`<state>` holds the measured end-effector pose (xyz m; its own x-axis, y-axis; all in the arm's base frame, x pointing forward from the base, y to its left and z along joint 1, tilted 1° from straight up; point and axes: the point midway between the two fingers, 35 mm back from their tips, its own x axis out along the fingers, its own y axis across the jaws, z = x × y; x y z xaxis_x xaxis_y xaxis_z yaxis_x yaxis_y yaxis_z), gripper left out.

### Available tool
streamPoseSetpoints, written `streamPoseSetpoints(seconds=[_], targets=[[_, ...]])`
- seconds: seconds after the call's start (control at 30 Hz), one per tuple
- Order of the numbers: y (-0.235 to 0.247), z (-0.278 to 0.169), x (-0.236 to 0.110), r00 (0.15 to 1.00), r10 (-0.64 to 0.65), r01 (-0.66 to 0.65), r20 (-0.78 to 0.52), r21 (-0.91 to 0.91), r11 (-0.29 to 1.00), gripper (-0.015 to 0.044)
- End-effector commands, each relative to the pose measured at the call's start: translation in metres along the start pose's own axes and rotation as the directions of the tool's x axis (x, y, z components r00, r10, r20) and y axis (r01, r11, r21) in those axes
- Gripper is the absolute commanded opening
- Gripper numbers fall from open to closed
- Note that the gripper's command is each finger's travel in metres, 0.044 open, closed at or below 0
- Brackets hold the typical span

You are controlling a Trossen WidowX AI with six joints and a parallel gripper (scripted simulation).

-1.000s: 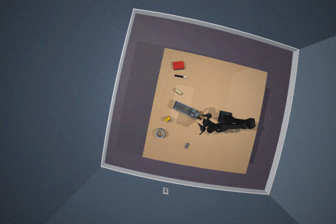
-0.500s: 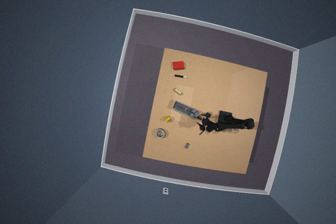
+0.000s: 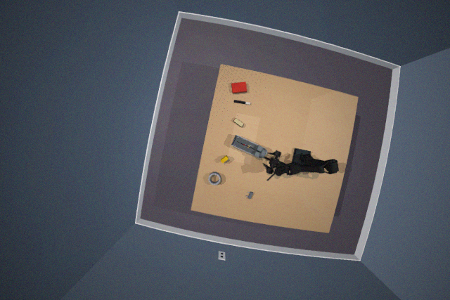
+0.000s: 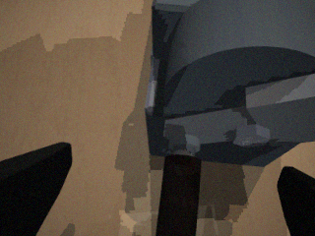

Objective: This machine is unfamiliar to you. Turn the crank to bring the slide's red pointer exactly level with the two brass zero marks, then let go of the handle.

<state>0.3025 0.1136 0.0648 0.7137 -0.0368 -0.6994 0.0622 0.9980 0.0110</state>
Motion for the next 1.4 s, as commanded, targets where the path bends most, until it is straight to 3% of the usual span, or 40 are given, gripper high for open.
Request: streamPoseSetpoints(seconds=[0.0,0.53,1.1,1.37], targets=[[-0.001,-0.007,0.006,1.000,-0.008,0.008,-0.002,0.002,1.000,0.0440],[-0.003,-0.024,0.020,1.000,-0.008,0.008,-0.003,0.001,1.000,0.0440],[-0.003,-0.024,0.020,1.000,-0.008,0.008,-0.003,0.001,1.000,0.0000],[-0.003,-0.024,0.020,1.000,-0.008,0.008,-0.003,0.001,1.000,0.0000]])
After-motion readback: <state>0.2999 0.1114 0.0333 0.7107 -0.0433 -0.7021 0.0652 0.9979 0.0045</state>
